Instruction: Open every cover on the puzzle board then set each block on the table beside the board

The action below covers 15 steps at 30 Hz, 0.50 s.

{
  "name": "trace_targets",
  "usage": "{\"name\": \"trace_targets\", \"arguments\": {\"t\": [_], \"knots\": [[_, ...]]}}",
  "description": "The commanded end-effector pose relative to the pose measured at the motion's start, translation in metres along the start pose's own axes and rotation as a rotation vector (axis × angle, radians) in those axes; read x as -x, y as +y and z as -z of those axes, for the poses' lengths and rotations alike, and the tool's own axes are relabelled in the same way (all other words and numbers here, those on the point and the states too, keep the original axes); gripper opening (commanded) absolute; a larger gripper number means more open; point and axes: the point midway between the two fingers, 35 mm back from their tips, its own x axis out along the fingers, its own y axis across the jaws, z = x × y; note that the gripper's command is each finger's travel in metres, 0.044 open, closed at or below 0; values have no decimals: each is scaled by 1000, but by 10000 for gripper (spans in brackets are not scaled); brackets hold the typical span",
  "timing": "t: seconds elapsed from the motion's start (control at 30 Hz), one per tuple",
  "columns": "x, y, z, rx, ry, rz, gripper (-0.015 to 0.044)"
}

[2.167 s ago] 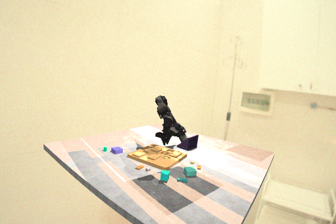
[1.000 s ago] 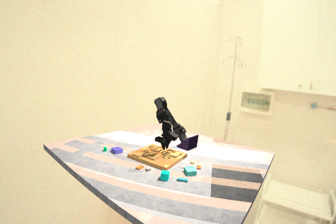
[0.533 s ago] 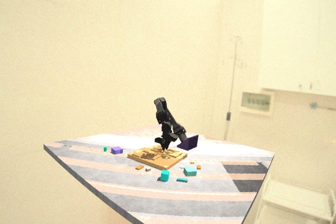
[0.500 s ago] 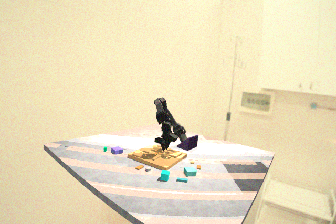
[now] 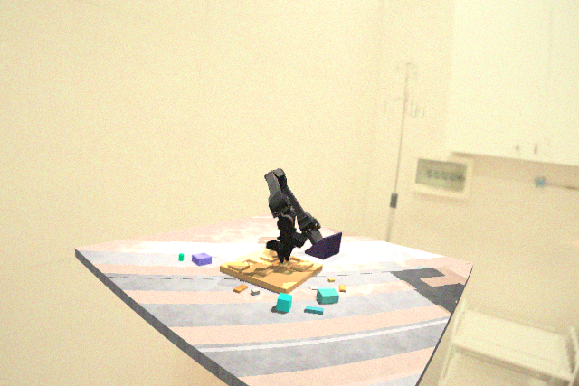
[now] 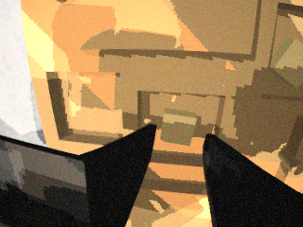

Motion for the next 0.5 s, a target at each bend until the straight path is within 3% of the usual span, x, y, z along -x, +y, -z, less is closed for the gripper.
{"name": "trace_targets", "arguments": {"t": [0.0,0.47], "knots": [[-2,1,0,7,4,-1,144],[-11,1,0,7,4,-1,144]]}}
